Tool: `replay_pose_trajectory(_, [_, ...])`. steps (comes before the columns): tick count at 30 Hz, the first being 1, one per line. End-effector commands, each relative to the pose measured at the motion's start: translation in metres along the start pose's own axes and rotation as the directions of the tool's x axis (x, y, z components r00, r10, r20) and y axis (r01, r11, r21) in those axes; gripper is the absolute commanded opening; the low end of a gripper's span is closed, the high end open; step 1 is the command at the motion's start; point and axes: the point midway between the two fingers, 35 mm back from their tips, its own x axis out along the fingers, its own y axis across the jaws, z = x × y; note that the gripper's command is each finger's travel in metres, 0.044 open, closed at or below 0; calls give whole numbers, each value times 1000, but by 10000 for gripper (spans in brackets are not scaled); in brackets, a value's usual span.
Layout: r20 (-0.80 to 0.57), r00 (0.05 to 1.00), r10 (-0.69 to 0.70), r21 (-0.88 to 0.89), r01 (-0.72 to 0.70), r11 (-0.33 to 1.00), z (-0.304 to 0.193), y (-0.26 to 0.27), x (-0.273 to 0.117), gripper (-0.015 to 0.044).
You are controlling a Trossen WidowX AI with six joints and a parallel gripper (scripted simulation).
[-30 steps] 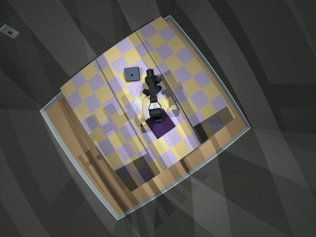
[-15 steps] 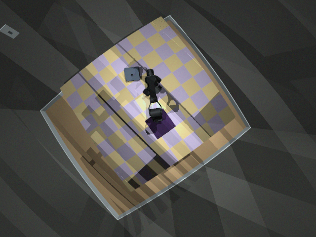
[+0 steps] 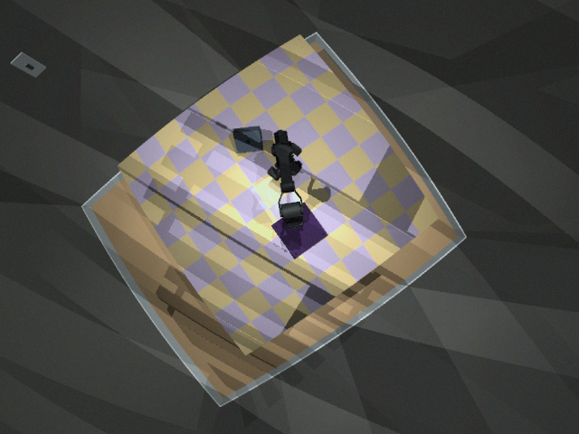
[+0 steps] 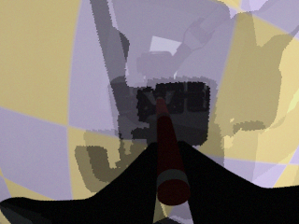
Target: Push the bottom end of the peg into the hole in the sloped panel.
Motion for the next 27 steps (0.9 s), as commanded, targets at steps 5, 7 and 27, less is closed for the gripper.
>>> replay_pose_trajectory(5, [-9, 1000, 10, 1, -10, 1000, -3, 3, -29, 0])
replay_pose_trajectory(7, [-8, 1000, 10, 1, -10, 1000, -3, 3, -36, 0])
replay_pose_trajectory(27, [-9, 999, 33, -33, -33, 999, -6, -1, -74, 0])
